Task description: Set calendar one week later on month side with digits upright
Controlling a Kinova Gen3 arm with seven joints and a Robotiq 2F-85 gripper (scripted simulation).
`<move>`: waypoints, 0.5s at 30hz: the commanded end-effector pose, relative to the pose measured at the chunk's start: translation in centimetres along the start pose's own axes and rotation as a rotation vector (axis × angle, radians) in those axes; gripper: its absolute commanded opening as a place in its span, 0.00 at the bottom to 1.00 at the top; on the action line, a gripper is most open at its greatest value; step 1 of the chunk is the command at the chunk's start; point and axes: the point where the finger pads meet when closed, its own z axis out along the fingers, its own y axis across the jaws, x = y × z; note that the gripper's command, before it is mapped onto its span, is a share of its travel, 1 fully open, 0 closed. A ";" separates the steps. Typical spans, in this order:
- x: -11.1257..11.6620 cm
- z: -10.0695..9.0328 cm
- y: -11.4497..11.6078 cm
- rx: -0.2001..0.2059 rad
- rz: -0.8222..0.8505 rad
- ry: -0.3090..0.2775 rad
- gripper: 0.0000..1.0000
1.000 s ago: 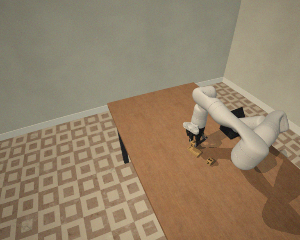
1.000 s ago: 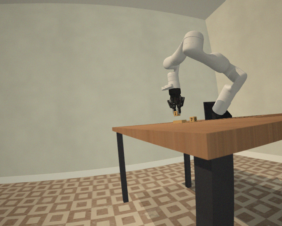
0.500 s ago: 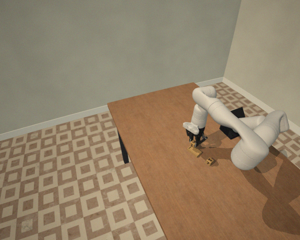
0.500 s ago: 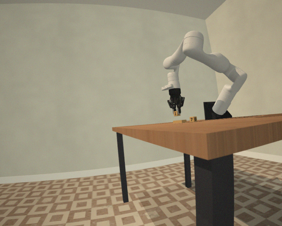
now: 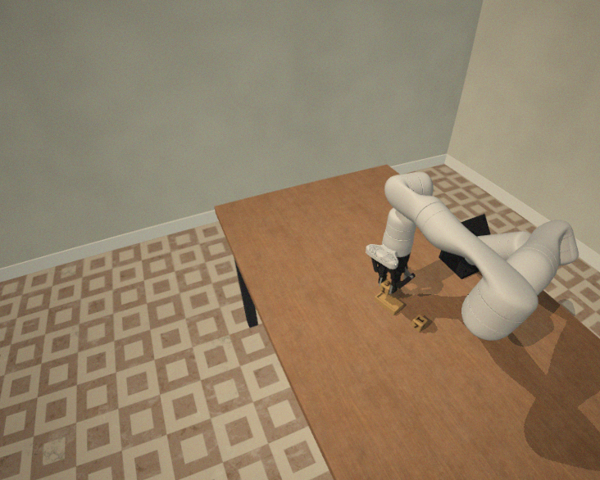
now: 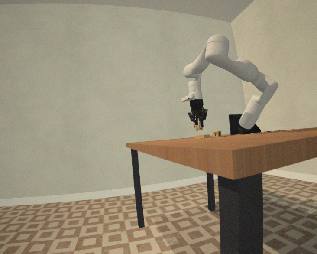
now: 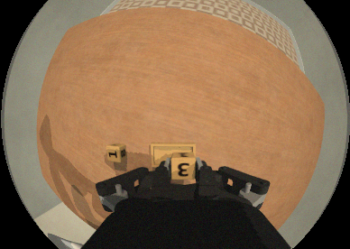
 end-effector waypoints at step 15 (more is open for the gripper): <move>0.0 0.2 0.0 -0.001 0.000 0.001 0.26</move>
